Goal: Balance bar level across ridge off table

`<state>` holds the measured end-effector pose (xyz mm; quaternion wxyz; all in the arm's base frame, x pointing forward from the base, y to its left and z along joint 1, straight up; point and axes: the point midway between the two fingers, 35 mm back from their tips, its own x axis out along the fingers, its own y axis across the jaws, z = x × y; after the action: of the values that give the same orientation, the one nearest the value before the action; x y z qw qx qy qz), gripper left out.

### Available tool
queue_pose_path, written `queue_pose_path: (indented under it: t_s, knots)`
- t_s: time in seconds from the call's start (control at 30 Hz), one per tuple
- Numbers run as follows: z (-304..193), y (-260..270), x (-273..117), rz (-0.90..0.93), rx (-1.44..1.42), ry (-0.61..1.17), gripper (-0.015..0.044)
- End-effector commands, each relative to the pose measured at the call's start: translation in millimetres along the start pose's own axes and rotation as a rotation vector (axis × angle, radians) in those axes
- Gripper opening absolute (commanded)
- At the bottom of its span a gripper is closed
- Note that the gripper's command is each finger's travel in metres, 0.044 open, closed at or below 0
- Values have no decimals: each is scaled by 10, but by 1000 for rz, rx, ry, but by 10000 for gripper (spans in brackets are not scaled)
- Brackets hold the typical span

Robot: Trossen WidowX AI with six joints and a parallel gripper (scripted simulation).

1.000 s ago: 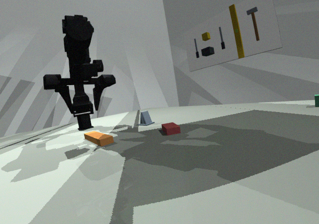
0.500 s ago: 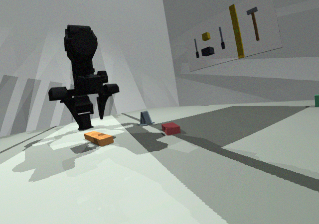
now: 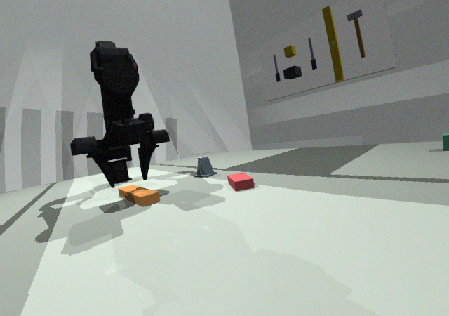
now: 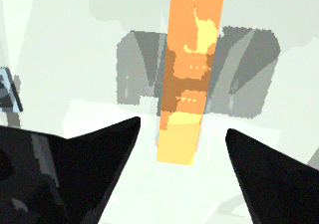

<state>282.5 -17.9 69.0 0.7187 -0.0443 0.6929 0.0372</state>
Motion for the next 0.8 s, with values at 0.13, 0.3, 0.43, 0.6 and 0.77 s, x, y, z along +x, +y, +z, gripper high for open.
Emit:
queue_pose_path:
  t_s: [0.13, 0.3, 0.43, 0.6, 0.77]
  knots:
    - [-18, 13, 155, 7, -5, 7, 315]
    - [-21, 14, 212, 7, -5, 7, 315]
    - [-21, 14, 212, 7, -5, 7, 315]
    - [-21, 14, 212, 7, -5, 7, 315]
    - [-21, 14, 212, 7, -5, 7, 315]
